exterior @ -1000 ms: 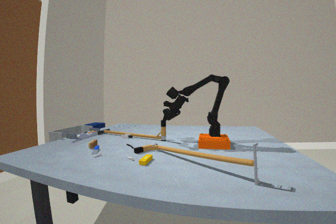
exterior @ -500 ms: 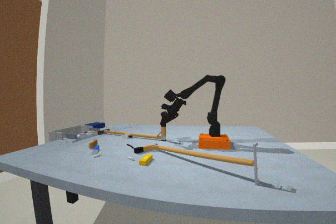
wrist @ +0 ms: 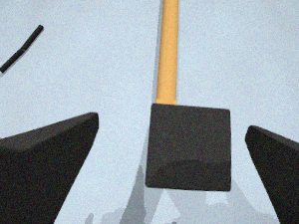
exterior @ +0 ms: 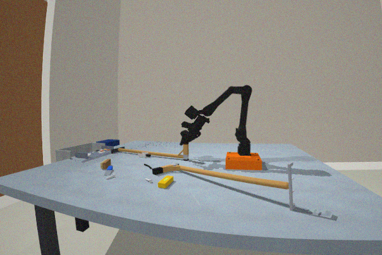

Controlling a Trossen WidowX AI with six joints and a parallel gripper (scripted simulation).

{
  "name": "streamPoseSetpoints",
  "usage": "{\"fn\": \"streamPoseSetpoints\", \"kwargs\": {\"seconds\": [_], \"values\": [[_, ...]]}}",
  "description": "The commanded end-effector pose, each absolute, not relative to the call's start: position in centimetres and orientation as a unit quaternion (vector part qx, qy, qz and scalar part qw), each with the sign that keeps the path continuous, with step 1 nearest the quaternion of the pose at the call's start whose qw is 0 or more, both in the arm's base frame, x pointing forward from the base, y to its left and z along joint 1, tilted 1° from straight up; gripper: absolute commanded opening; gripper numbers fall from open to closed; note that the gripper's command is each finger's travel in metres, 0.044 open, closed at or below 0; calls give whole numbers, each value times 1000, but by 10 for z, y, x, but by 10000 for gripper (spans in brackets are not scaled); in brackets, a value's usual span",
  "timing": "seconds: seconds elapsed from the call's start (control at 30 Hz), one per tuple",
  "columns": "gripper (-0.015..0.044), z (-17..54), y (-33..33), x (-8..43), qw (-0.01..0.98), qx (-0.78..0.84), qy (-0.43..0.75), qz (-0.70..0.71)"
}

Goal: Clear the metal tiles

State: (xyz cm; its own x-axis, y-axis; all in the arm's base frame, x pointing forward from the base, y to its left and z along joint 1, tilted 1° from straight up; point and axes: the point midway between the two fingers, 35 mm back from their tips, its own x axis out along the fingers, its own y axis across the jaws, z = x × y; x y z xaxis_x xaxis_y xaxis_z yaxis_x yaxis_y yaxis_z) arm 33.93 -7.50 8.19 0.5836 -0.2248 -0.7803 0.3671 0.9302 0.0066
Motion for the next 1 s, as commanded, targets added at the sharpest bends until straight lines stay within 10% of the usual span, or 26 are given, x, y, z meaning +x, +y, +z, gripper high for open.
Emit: {"fn": "streamPoseSetpoints", "kwargs": {"seconds": [0.0, 0.2, 0.63, 0.97], "values": [[440, 74, -76, 343, 886, 82, 427, -164], [440, 68, -78, 346, 886, 82, 426, -164], [99, 72, -77, 344, 886, 84, 425, -167], [0, 73, -77, 344, 886, 84, 425, -167]]}}
